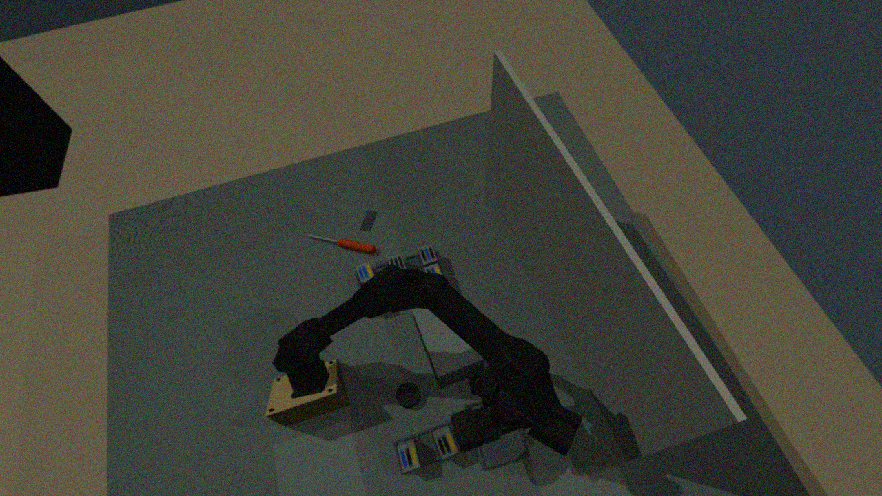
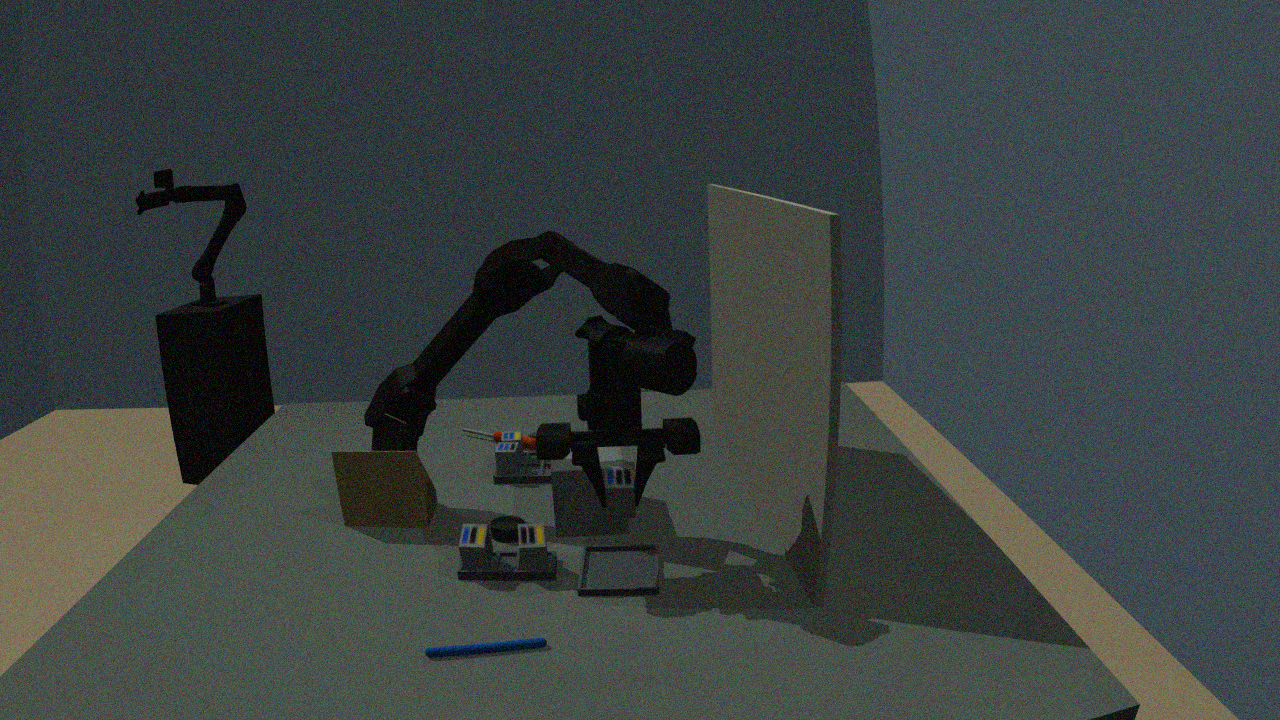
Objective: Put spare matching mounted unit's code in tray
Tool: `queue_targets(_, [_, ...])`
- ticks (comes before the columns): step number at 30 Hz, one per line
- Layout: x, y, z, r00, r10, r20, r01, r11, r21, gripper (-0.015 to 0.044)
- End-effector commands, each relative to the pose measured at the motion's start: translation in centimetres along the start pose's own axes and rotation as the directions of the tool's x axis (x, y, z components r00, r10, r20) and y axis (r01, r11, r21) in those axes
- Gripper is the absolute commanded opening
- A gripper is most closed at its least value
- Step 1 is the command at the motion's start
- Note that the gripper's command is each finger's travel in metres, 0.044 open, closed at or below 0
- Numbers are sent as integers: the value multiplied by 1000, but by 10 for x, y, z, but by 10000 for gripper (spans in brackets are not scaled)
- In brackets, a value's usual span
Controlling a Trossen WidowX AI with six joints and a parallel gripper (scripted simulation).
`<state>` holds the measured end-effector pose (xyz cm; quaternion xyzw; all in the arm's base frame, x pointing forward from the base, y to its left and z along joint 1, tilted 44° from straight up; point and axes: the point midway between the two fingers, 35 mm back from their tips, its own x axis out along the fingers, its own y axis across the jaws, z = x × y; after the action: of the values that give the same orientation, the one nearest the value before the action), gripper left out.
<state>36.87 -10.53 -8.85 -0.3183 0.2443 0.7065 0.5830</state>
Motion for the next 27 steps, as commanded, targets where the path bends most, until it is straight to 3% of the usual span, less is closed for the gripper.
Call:
queue_targets(1, [5, 0, 1, 1000, -2, 5, 2, 1000, 4, 0])
queue_targets(27, [26, 0, 1, 1000, -2, 6, 2, 1000, 3, 0])
